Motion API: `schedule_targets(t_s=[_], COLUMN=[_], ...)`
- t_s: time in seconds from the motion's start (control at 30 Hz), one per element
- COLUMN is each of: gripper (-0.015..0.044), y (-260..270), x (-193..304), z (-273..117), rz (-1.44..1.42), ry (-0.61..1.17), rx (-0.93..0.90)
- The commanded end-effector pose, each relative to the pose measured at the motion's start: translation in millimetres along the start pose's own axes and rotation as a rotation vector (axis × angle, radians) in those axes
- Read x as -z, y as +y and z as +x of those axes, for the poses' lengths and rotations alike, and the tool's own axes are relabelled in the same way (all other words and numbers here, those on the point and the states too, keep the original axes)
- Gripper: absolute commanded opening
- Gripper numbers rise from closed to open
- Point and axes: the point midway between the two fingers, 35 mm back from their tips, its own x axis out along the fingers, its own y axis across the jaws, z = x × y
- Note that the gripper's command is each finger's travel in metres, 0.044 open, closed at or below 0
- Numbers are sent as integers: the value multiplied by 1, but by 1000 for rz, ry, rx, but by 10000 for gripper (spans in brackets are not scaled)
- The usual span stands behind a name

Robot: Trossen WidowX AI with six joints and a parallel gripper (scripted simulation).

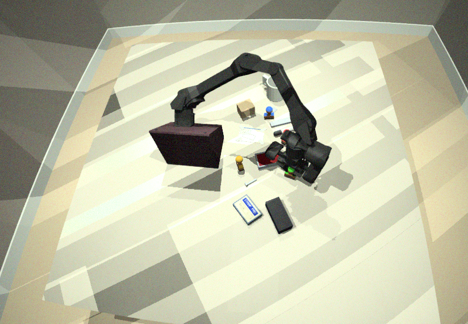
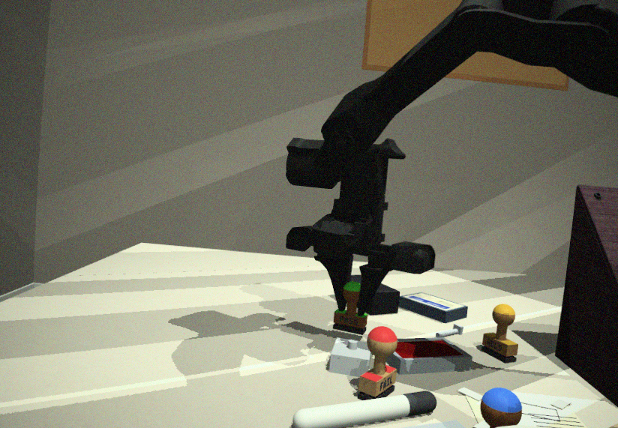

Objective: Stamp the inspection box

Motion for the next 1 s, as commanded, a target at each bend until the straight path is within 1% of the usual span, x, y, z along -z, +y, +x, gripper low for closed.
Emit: schedule_targets(t_s=[0.0, 0.03, 0.33, 0.37, 0.47, 0.5, 0.67, 0.73, 0.97], gripper=[0, 0, 236, 256, 256, 256, 256, 256, 256], y=[1, 1, 0, 0, 0, -1, -3, 0, 1], x=[0, 0, 0, 0, 0, 0, 1, 2, 2], z=[5, 6, 3, 3, 0, -7, -90, -112, -115], rz=[7, 7, 0, 0, 0, 1, 7, 8, 8], ry=[-7, -7, 0, 0, 0, 1, 1, -1, -1], rx=[-2, -2, -1, -1, -1, 0, 1, 0, 0])
